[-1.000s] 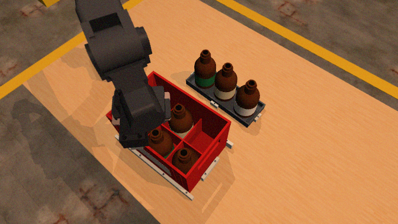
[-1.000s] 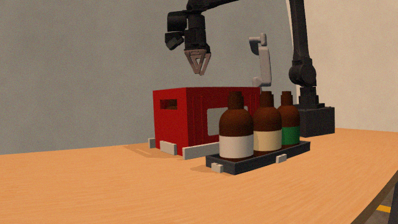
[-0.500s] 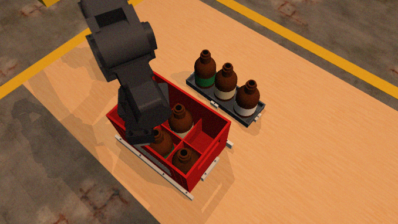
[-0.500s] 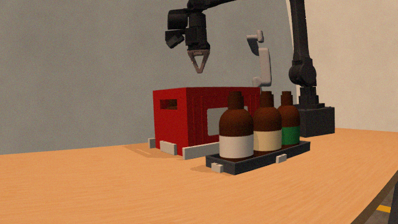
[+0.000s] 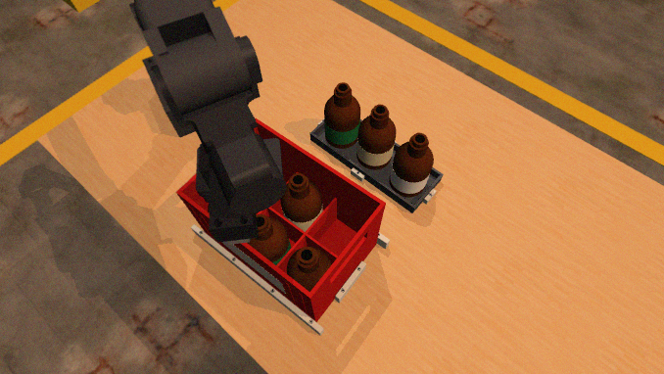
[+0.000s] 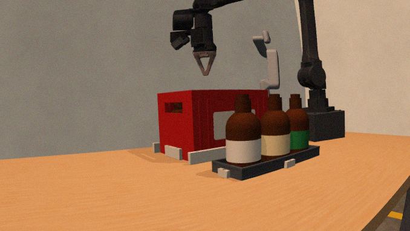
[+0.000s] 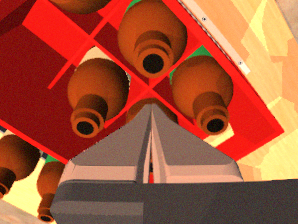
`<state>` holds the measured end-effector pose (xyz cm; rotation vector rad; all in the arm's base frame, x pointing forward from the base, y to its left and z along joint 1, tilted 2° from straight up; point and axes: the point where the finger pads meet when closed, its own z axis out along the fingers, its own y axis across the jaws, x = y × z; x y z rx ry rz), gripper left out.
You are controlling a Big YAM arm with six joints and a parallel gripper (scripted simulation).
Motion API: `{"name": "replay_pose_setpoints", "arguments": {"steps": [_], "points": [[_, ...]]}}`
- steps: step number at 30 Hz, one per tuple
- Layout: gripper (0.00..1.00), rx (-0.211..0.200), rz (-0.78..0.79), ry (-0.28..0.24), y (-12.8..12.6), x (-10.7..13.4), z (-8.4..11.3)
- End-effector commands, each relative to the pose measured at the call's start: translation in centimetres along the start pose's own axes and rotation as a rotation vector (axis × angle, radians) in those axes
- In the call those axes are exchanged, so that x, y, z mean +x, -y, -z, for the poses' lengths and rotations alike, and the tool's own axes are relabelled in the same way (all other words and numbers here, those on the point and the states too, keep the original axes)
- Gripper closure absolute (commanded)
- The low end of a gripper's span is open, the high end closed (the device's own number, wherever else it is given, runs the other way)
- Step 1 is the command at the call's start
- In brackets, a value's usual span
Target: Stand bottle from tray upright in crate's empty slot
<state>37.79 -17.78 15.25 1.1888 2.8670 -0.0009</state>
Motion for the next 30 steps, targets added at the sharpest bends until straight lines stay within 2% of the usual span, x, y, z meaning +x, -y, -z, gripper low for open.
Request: {"name": "replay_pose_setpoints", "arguments": {"steps": [1, 5, 7, 11, 14, 16, 17, 23, 27, 28, 30], "points": [[1.0, -0.024, 0.003, 0.067, -1.0, -2.2, 2.4], [1.0, -0.025, 0.0, 0.066, -1.9, -1.9, 2.4], [1.0, -0.025, -0.003, 0.063, -3.4, -1.3, 2.3], [1.0, -0.028, -0.017, 0.049, -9.0, 1.9, 1.6], [1.0, -0.019, -0.031, 0.026, -12.4, 5.7, 0.9], [1.0, -0.019, -0.031, 0.026, -12.4, 5.7, 0.9], [1.0, -0.018, -0.035, 0.022, -16.6, 8.8, 1.0], [1.0, -0.013, -0.055, 0.013, -22.9, 17.8, 0.6], [1.0, -0.013, -0.057, 0.013, -23.5, 18.9, 0.6], [0.39, -0.028, -0.081, 0.022, -22.9, 18.0, 1.3], [0.39, -0.043, -0.081, 0.029, -22.9, 18.0, 1.9]]}}
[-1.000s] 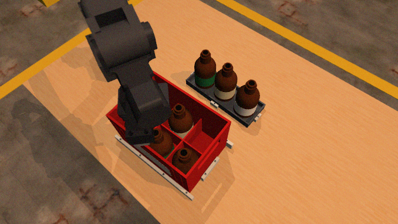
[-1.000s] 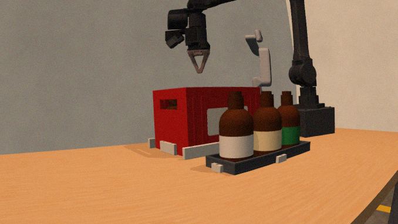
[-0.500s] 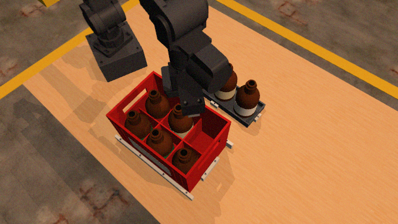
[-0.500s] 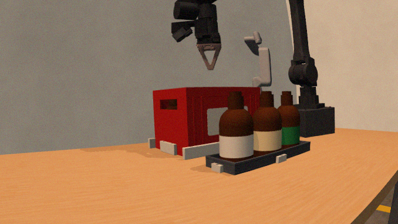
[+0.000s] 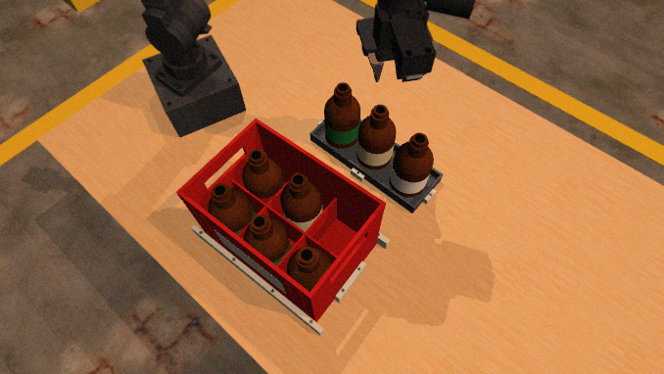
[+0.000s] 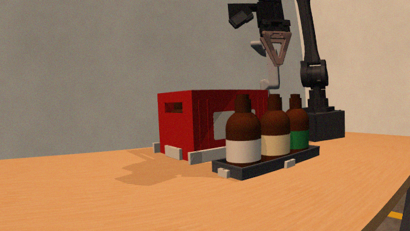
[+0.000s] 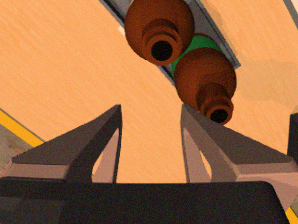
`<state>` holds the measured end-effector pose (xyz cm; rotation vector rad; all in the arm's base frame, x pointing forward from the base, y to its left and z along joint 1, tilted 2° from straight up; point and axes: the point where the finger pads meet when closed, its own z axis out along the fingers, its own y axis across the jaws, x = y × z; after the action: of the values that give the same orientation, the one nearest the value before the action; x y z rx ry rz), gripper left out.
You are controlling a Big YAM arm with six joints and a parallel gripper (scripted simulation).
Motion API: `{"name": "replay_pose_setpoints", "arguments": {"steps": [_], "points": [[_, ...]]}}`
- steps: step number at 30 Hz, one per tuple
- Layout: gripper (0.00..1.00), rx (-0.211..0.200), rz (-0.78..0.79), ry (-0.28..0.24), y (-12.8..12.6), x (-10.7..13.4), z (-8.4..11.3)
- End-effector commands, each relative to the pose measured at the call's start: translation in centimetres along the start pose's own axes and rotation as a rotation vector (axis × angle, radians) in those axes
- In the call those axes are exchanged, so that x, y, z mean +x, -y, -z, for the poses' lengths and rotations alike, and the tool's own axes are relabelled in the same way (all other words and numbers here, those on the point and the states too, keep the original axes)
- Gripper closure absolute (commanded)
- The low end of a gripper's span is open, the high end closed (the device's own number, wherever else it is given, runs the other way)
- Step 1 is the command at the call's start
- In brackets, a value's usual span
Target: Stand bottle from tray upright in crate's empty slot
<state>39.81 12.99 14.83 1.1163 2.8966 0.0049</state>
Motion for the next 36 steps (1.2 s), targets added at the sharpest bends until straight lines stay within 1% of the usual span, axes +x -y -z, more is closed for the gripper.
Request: {"name": "replay_pose_setpoints", "arguments": {"steps": [1, 3, 4, 8, 36], "points": [[0.39, -0.038, -0.131, 0.033, 0.37, -2.31, 1.96], [0.39, -0.038, -0.131, 0.033, 0.37, -2.31, 1.96], [0.39, -0.026, -0.131, 0.024, 0.32, -2.29, 1.38], [0.39, -0.027, -0.112, 0.023, -0.11, -1.61, 1.39], [0.39, -0.026, -0.113, 0.022, -0.06, -1.6, 1.27]]}}
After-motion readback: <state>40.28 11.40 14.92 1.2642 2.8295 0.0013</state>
